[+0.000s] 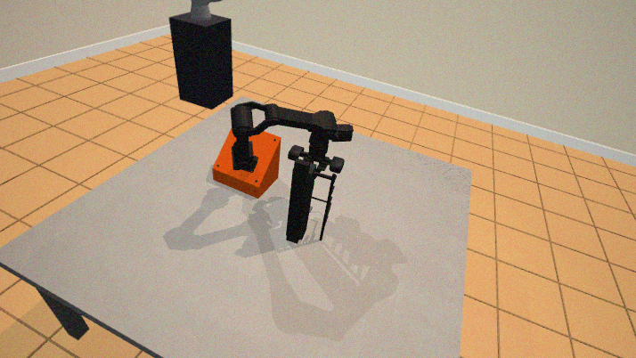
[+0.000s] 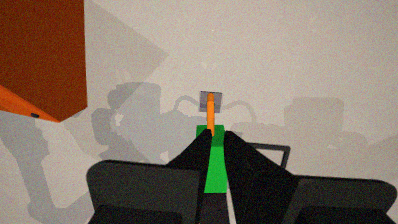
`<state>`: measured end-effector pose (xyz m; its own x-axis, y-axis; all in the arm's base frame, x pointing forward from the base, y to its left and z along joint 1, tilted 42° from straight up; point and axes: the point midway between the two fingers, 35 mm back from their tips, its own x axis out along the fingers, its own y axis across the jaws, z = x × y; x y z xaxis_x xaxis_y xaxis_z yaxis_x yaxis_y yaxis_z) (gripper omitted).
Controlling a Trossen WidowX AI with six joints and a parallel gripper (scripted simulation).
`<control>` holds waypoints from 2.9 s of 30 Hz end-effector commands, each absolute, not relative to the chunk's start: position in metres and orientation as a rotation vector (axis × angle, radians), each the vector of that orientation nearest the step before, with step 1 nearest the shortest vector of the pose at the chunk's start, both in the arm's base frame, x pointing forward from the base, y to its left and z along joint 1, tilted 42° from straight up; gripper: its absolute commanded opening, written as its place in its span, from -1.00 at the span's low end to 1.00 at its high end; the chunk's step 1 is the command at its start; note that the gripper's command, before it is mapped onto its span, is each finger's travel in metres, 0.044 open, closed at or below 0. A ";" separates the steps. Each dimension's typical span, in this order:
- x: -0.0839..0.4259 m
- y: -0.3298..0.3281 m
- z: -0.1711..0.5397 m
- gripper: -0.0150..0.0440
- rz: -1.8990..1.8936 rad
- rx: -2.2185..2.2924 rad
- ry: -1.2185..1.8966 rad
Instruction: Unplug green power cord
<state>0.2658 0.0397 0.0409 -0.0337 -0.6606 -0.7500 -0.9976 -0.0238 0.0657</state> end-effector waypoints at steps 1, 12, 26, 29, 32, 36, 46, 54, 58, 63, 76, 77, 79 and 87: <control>0.268 0.033 0.043 -0.14 0.834 -1.722 1.754; 0.268 0.033 0.043 0.05 0.834 -1.722 1.754; 0.268 0.033 0.054 0.05 0.858 -1.744 1.744; 0.269 0.029 0.057 0.05 0.858 -1.744 1.744; 0.269 0.025 0.061 0.05 0.858 -1.744 1.745; 0.269 0.020 0.065 0.05 0.858 -1.745 1.745; 0.269 0.013 0.070 0.05 0.857 -1.745 1.746; 0.269 0.006 0.063 0.05 0.857 -1.745 1.746; 0.269 0.006 0.062 0.05 0.857 -1.745 1.746; 0.270 0.008 0.063 -0.22 0.851 -1.738 1.741; 0.270 0.010 0.061 -0.49 0.852 -1.738 1.741; 0.270 0.011 0.061 -0.49 0.852 -1.738 1.740; 0.270 0.011 0.061 -0.40 0.855 -1.741 1.743; 0.270 0.009 0.062 0.31 0.857 -1.745 1.746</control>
<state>0.2694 0.0098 0.0613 -0.0333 -0.6626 -0.7482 -0.9969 -0.0319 0.0726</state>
